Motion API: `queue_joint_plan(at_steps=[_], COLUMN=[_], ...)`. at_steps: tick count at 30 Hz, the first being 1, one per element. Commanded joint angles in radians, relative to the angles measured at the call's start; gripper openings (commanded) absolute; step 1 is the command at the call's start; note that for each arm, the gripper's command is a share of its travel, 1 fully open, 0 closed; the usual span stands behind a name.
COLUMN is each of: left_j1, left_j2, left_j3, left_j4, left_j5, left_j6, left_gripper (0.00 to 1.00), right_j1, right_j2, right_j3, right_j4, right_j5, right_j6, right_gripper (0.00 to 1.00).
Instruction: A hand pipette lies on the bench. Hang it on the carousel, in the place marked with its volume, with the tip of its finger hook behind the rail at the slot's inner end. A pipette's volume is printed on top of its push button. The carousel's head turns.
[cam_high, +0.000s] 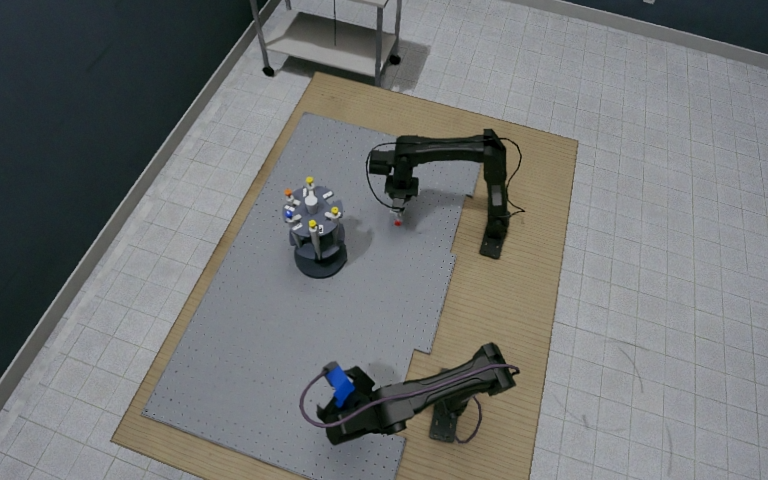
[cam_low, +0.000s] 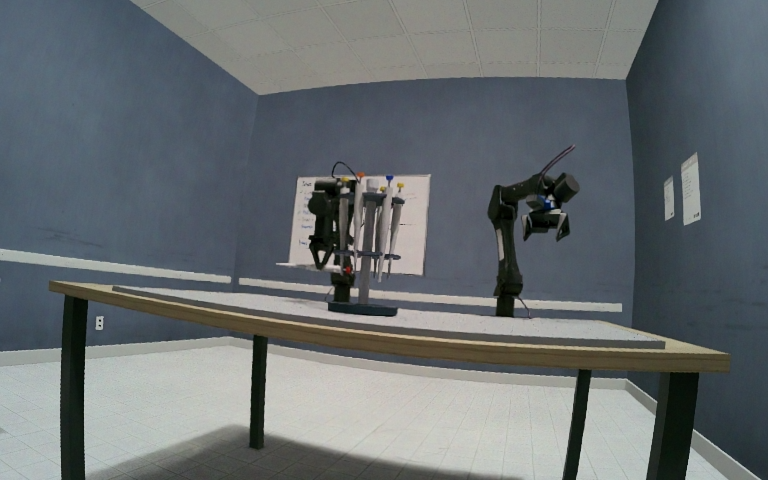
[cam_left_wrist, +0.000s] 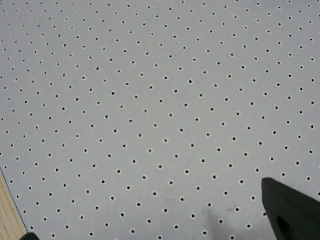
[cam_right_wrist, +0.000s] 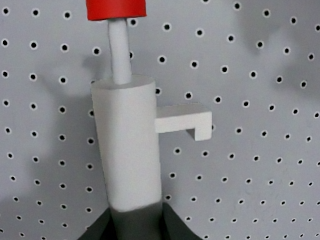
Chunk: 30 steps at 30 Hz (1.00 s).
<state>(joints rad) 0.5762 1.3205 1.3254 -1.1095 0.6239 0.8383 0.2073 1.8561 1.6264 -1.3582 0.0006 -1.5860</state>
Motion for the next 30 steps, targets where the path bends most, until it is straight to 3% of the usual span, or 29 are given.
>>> queue_joint_plan(at_steps=[1, 10, 12, 21, 30], left_j1=[0.006, 0.006, 0.006, 0.006, 0.006], left_j2=[-0.005, -0.005, -0.005, -0.005, -0.005], left_j3=[0.014, 0.014, 0.014, 0.014, 0.014], left_j4=[0.013, 0.013, 0.013, 0.013, 0.013], left_j5=[0.020, 0.020, 0.020, 0.020, 0.020], left_j6=[0.009, 0.009, 0.009, 0.009, 0.009], left_gripper=[1.00, 1.00, 1.00, 1.00, 1.00], right_j1=[0.021, 0.060, 0.060, 0.050, 0.053], right_j2=[-0.060, -0.160, -0.160, -0.163, -0.164], right_j3=[-0.046, -0.160, -0.160, -0.139, -0.140], right_j4=[0.022, 0.032, 0.032, 0.033, 0.033], right_j5=[-0.003, -0.006, -0.006, -0.011, -0.006], right_j6=[0.023, 0.133, 0.133, 0.452, 0.584], right_gripper=[0.12, 0.12, 0.12, 0.12, 0.12])
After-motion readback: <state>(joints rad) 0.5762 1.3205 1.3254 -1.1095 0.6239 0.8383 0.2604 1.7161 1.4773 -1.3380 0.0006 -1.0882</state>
